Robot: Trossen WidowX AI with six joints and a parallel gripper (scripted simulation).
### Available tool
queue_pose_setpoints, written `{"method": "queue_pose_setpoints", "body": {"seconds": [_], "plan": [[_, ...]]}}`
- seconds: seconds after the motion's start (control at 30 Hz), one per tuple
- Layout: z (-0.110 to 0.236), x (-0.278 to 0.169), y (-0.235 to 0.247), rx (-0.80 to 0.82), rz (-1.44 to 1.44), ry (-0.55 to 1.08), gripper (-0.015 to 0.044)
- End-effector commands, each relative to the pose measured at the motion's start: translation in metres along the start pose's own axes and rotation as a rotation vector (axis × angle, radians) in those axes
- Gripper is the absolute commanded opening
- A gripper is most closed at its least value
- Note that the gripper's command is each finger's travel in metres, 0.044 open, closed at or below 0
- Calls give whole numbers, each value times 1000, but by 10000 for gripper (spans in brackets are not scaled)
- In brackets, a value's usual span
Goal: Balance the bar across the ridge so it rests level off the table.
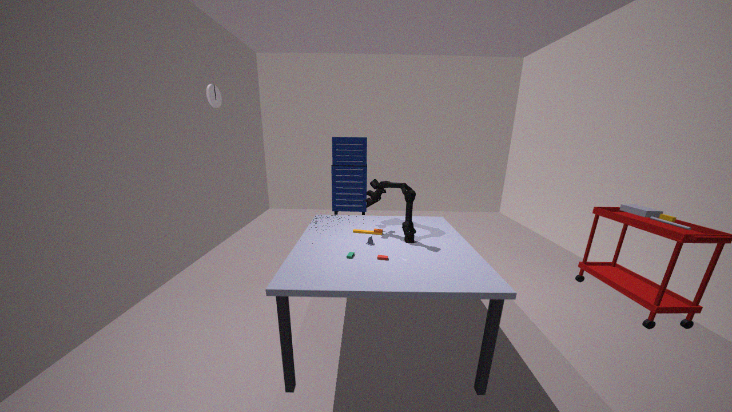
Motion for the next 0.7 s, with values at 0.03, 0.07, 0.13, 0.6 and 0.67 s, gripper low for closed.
{"method": "queue_pose_setpoints", "body": {"seconds": [0.03,0.07,0.13,0.6,0.67], "plan": [[-20,-6,20,19,54,141,315],[-24,-8,24,23,64,168,315],[-31,-12,31,29,85,221,315],[-70,-44,84,52,258,589,315],[-72,-47,89,52,277,623,315]]}}
Point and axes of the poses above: the point midway between the two fingers, 35 mm back from their tips, its own z axis back along the fingers, its own y axis across the jaws, x = y × z, the point moved 7 cm from there along z, back along the fingers, and after that the axes turned 9 degrees about -z, right-handed, at the moved point
